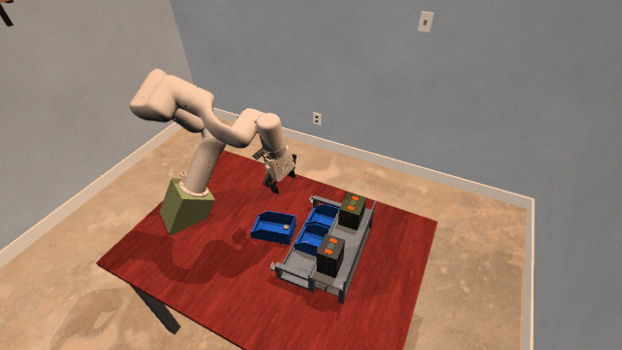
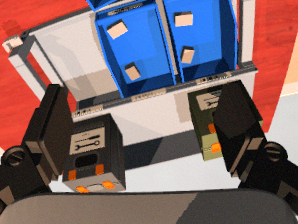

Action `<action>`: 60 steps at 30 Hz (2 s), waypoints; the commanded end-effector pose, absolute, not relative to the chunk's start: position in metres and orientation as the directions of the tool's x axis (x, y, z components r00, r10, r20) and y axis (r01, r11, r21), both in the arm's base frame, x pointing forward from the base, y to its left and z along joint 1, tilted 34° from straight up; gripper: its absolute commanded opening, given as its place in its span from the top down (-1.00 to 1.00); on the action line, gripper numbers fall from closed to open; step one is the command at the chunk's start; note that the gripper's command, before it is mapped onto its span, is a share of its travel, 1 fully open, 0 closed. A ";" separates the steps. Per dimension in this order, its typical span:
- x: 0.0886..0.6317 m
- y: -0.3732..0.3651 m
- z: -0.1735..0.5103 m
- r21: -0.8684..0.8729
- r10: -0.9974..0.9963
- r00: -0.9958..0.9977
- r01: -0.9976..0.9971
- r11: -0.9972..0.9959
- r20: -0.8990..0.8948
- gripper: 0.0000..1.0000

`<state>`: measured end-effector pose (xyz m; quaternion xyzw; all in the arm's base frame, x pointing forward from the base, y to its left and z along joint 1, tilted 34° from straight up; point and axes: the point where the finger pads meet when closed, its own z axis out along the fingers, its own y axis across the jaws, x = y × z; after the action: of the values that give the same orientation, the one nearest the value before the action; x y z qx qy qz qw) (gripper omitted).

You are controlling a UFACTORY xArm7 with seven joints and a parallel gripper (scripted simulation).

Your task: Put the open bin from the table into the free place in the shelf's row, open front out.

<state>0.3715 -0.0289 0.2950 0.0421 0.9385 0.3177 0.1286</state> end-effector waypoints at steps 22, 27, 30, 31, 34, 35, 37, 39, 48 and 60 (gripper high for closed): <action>0.377 -0.046 0.285 0.491 -0.040 -0.958 -0.180 0.852 -0.283 -1.00; 0.377 -0.046 0.285 0.491 -0.040 -0.958 -0.180 0.852 -0.283 -1.00; 0.377 -0.046 0.285 0.491 -0.040 -0.958 -0.180 0.852 -0.283 -1.00; 0.377 -0.046 0.285 0.491 -0.040 -0.958 -0.180 0.852 -0.283 -1.00; 0.377 -0.046 0.285 0.491 -0.040 -0.958 -0.180 0.852 -0.283 -1.00; 0.377 -0.046 0.285 0.491 -0.039 -0.958 -0.180 0.852 -0.283 -1.00; 0.376 -0.044 0.287 0.491 -0.039 -0.958 -0.180 0.852 -0.283 -1.00; 0.376 -0.042 0.288 0.491 -0.040 -0.958 -0.180 0.852 -0.283 -1.00; 0.376 -0.042 0.288 0.491 -0.040 -0.958 -0.180 0.852 -0.283 -1.00; 0.375 -0.040 0.289 0.491 -0.039 -0.958 -0.180 0.852 -0.283 -1.00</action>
<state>0.3749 -0.0398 0.2876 -0.0583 0.9534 0.2657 0.1306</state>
